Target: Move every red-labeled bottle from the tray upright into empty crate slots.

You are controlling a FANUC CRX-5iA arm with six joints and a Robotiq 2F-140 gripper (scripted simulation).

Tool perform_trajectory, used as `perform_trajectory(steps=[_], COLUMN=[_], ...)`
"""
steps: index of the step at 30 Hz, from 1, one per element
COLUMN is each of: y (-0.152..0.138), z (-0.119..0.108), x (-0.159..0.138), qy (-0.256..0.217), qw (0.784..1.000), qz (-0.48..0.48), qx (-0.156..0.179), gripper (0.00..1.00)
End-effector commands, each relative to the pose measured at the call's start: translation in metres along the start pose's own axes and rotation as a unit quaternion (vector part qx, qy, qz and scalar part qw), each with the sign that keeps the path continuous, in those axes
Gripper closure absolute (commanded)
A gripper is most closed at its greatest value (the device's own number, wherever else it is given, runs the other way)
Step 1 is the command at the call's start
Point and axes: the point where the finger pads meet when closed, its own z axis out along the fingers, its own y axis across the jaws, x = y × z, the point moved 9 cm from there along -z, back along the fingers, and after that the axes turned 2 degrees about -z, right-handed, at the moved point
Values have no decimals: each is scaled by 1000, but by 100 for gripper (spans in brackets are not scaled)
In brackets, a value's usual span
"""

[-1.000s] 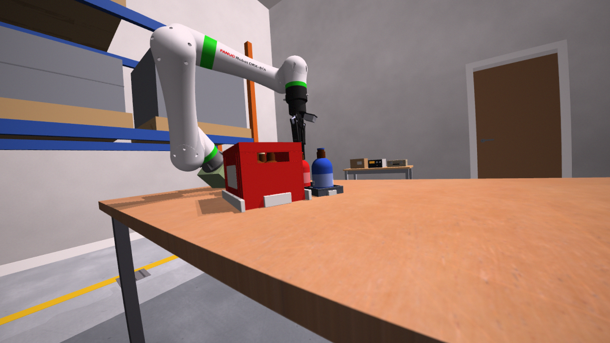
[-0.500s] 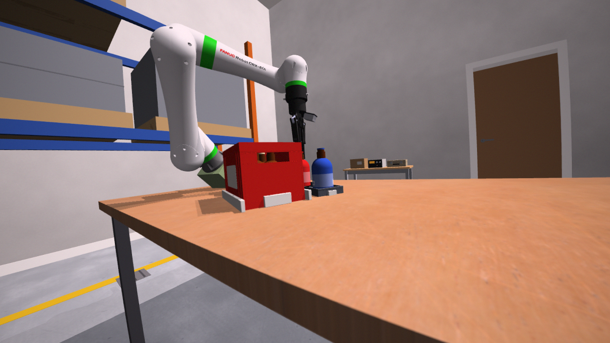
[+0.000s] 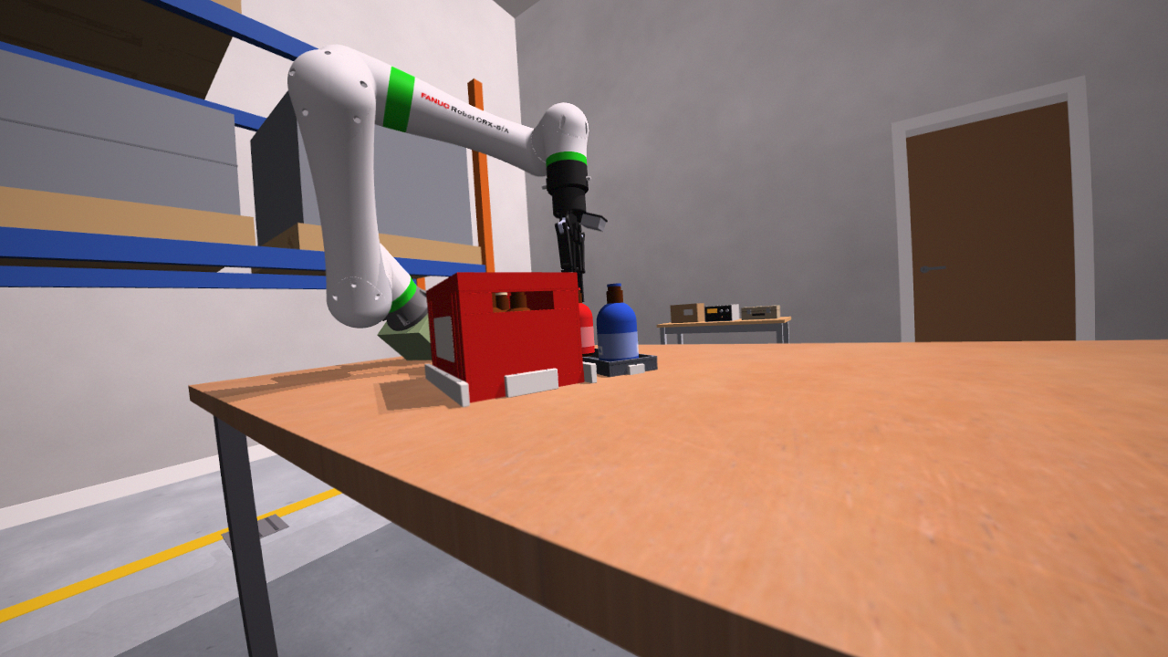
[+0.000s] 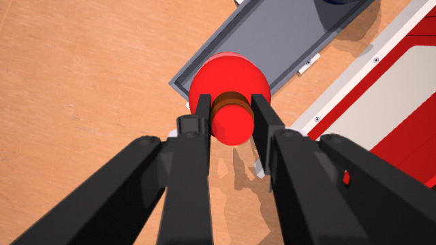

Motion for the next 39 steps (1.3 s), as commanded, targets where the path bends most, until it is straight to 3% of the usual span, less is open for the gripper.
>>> perform_trajectory(steps=[1,39], y=[0,0], z=[-2,-29], x=[0,0], qy=[1,1], qw=[1000,1000], qz=[0,0], qx=[0,0], gripper=[90,90])
